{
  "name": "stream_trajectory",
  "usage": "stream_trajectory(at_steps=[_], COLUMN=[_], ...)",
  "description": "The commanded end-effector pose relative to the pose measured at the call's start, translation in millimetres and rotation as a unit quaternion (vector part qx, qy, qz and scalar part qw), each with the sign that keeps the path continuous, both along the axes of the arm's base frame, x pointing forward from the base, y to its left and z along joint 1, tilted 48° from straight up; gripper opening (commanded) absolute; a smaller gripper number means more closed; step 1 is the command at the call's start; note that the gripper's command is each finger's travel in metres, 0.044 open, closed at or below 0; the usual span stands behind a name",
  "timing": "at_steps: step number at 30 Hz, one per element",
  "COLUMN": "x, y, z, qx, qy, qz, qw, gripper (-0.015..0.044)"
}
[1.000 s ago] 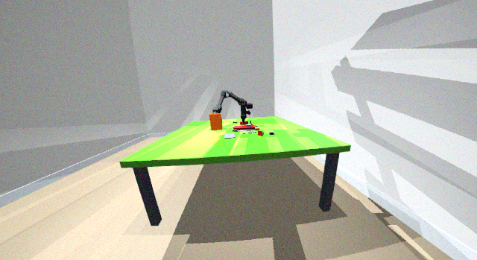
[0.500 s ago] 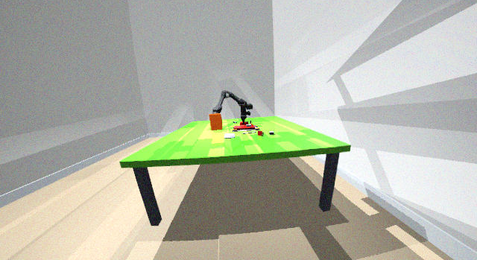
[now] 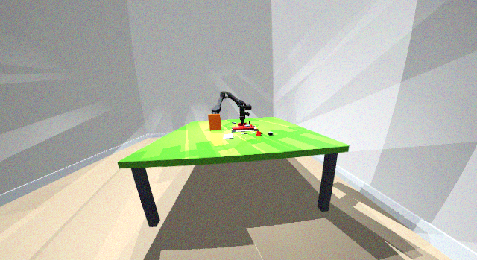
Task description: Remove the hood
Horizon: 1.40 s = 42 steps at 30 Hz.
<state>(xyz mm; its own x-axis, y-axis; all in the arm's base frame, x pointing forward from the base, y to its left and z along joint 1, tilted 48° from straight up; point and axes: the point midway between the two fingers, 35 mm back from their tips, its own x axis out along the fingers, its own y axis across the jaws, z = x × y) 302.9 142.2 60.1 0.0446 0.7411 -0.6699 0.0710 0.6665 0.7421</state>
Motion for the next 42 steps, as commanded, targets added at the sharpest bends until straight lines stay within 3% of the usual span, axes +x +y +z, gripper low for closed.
stream_trajectory(at_steps=[1, 9, 18, 42], x=[0, 0, -3, -3], y=[0, 0, -52, -54], z=[0, 0, 46, 48], qx=[0.000, 0.000, -0.002, -0.001], qy=[0.000, 0.000, -0.001, -0.001], qz=[0.000, 0.000, -0.001, -0.001], qw=[1.000, 1.000, 1.000, 1.000], gripper=[0.0236, 0.0440, 0.0440, 0.0440])
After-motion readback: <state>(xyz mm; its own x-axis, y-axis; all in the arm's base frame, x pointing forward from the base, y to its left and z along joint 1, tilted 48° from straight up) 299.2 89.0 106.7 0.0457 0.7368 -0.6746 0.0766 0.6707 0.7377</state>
